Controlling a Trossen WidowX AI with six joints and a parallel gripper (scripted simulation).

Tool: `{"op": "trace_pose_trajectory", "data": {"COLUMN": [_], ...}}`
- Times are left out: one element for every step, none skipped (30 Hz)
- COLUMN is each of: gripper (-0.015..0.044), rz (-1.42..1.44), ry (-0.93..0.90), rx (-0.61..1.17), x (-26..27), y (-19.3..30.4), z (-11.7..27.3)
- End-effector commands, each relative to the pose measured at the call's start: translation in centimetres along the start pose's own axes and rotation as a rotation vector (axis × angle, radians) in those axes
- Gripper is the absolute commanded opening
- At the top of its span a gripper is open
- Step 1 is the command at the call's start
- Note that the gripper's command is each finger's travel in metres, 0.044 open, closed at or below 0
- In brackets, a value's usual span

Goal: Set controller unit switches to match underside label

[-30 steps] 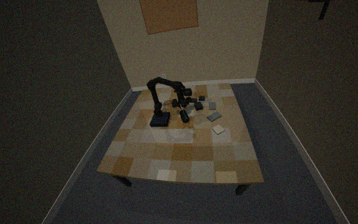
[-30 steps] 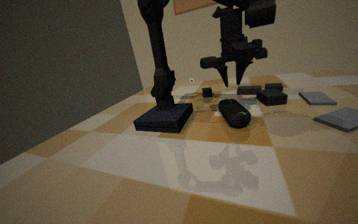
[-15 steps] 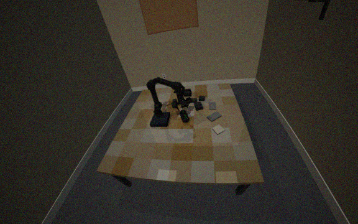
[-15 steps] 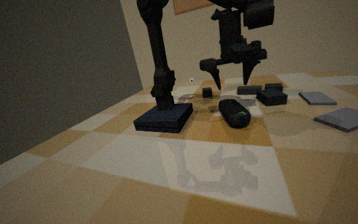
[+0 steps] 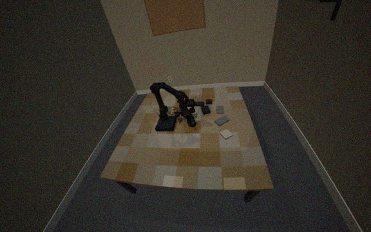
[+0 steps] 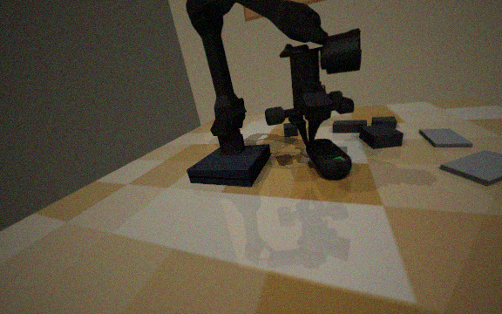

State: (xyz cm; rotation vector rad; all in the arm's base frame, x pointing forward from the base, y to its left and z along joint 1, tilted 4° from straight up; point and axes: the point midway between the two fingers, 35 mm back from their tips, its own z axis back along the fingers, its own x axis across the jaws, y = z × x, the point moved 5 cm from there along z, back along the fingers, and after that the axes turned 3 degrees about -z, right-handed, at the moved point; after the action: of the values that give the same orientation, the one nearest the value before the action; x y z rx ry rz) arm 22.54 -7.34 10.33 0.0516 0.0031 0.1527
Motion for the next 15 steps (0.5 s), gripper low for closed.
{"op": "trace_pose_trajectory", "data": {"gripper": [0.0, 0.0, 0.0, 0.0, 0.0, 0.0, 0.0, 0.0, 0.0, 0.0, 0.0, 0.0, 0.0, 0.0, 0.0], "rz": [0.003, 0.003, 0.003, 0.003, 0.003, 0.003, 0.003, 0.003, 0.003, 0.003, -0.001, -0.001, -0.001, -0.001, 0.0], "ry": [0.005, 0.005, 0.005, 0.005, 0.005, 0.005, 0.005, 0.005, 0.005, 0.005, -0.001, -0.001, -0.001, 0.0, 0.0], "rx": [-0.002, -0.002, -0.002, -0.002, -0.002, -0.002, -0.002, -0.002, -0.002, -0.002, -0.001, -0.001, -0.001, -0.001, -0.001], "x": [-0.31, -0.31, -0.31, -0.31, -0.31, -0.31, -0.3, -0.3, -0.29, -0.27, -0.15, -0.15, -0.15, -0.16, -0.16], "y": [0.02, 0.02, 0.02, 0.02, 0.02, 0.02, 0.01, 0.0, -0.01, -0.04, -0.02, -0.02, -0.02, -0.03, -0.03], "z": [-0.3, -0.3, -0.3, -0.3, -0.3, -0.3, -0.3, -0.3, -0.31, -0.32, -0.13, -0.13, -0.13, -0.16, -0.16]}}
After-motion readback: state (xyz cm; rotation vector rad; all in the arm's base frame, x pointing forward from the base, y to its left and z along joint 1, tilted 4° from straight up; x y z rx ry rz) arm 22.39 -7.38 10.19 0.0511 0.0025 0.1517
